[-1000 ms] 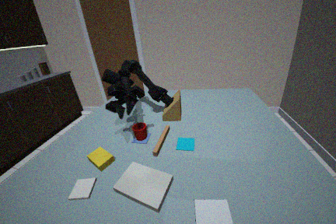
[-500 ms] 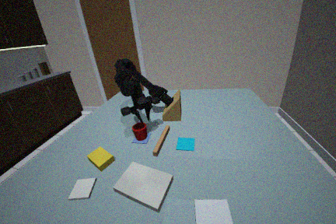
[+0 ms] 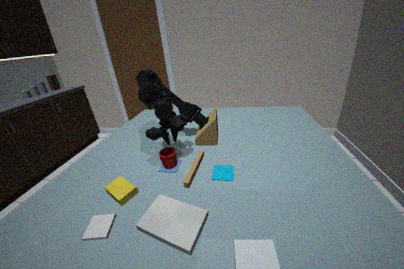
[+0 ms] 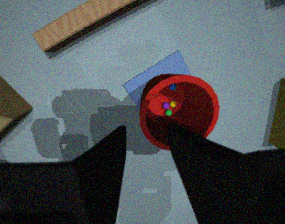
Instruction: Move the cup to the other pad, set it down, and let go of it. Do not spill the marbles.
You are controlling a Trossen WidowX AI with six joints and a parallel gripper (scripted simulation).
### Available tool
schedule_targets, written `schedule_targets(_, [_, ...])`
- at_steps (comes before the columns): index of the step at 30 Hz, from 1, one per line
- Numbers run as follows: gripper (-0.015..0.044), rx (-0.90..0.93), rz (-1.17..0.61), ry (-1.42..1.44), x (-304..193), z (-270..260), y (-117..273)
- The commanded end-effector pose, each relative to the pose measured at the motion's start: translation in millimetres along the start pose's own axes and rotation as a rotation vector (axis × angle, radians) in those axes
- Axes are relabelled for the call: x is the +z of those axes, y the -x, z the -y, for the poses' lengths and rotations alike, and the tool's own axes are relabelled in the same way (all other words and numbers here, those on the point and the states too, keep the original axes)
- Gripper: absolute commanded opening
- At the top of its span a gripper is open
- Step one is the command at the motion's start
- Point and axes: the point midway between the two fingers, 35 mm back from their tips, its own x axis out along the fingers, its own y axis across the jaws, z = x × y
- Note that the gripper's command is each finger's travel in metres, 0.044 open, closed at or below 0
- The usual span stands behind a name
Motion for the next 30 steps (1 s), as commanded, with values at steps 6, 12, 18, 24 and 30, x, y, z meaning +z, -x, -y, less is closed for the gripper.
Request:
schedule_targets(6, [0.0148,-0.001,-0.007,0.013,0,1,-10])
schedule_targets(12, [0.0148,0.000,-0.006,0.013,1,2,-20])
schedule_targets(18, [0.0148,0.000,-0.005,0.013,1,2,-30])
schedule_targets(24, [0.0148,-0.001,-0.005,0.013,1,2,-40])
schedule_targets(30, [0.0148,-0.002,-0.007,0.012,0,2,-49])
